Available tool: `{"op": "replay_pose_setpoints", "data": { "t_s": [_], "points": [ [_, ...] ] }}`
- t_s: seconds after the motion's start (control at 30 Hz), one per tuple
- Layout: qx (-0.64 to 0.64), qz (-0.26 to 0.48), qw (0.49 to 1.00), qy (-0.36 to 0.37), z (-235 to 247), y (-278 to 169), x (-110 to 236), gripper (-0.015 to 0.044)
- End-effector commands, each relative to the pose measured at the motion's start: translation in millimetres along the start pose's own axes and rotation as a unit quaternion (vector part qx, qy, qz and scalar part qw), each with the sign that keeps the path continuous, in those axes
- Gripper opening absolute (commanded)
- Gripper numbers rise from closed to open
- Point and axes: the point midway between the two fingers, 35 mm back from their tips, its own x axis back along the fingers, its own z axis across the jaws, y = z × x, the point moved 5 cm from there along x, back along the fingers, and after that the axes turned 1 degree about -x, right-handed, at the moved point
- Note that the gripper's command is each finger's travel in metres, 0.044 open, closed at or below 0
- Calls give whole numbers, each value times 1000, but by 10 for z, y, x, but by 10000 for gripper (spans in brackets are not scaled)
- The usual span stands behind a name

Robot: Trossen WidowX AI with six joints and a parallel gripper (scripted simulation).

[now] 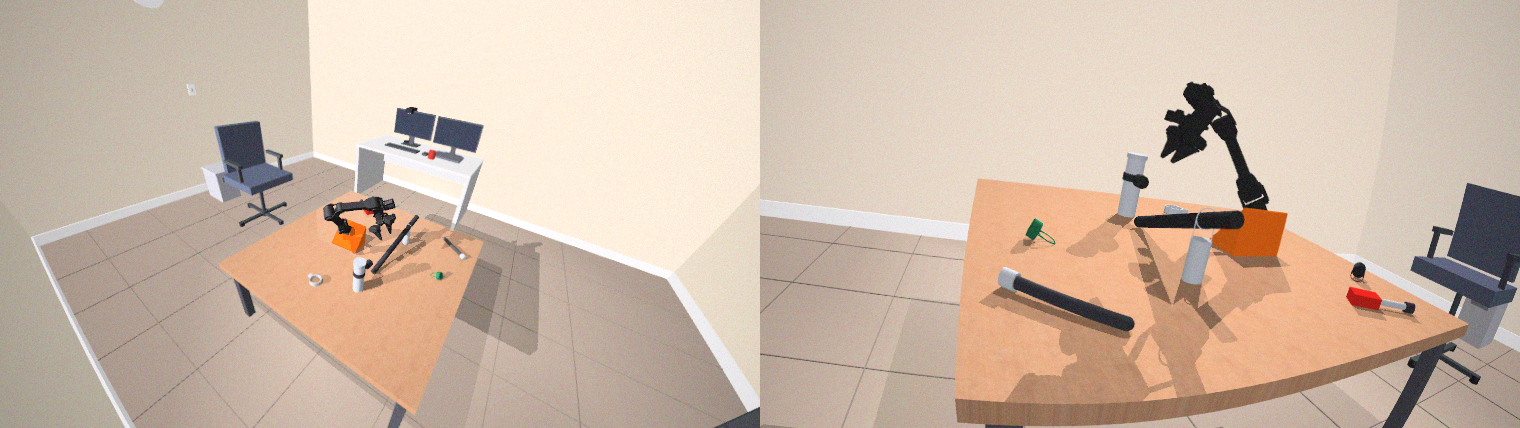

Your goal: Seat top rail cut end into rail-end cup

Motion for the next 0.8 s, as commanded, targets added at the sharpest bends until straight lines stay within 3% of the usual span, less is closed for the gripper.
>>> {"op": "replay_pose_setpoints", "data": {
  "t_s": [0.0, 0.17, 0.33, 0.47, 0.63, 0.7, 0.77],
  "points": [
    [-25, -6, 1000, -4, 12, 32, 39, 440],
    [25, 8, 1000, -3, 26, 35, -10, 440],
    [251, 74, 965, 18, 82, 36, -242, 440],
    [430, 122, 892, 59, 124, 18, -442, 440],
    [622, 162, 754, 137, 165, -26, -691, 440],
    [679, 169, 694, 171, 177, -48, -779, 440],
    [698, 170, 671, 183, 181, -56, -811, 440]
  ]
}}
